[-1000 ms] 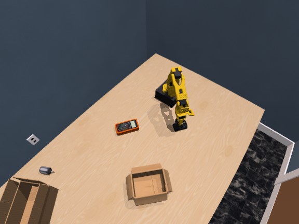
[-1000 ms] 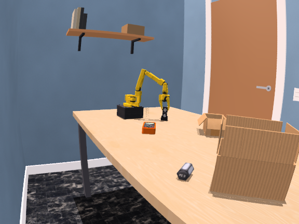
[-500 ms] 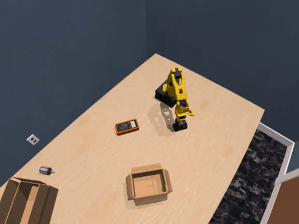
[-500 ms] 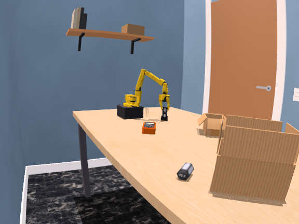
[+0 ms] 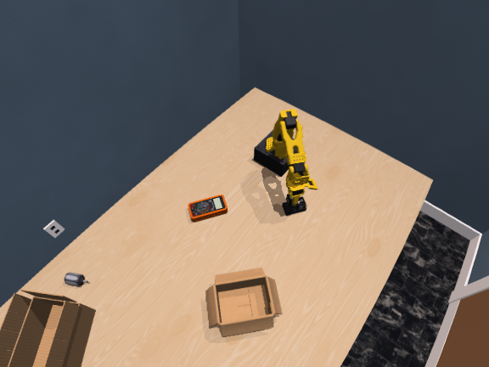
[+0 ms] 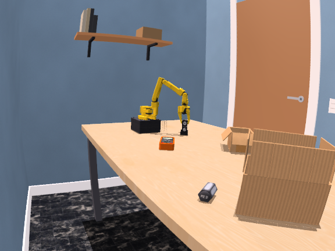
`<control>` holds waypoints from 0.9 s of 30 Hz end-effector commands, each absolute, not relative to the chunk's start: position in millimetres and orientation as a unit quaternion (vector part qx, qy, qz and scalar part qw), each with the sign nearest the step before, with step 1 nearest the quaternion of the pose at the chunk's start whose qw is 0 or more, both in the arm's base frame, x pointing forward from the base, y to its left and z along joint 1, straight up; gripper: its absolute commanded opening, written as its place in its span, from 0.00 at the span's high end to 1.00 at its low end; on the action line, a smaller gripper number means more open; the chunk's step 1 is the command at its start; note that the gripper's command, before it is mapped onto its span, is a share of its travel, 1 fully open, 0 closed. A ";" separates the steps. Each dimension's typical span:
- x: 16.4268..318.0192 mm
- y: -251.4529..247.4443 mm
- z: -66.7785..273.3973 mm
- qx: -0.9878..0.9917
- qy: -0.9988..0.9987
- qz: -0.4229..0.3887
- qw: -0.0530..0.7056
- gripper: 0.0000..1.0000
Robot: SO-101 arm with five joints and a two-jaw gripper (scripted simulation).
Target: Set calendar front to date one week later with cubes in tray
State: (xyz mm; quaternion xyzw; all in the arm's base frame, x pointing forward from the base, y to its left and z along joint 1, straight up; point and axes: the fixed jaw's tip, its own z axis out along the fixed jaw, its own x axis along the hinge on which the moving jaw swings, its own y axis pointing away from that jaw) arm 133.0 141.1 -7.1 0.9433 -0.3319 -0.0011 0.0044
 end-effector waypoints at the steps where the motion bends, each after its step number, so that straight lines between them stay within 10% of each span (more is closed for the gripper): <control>1: 132.1 138.9 -6.7 0.944 -0.329 -0.002 0.005 1.00; 27: 132.5 138.5 -13.1 0.944 -0.331 -0.002 0.005 1.00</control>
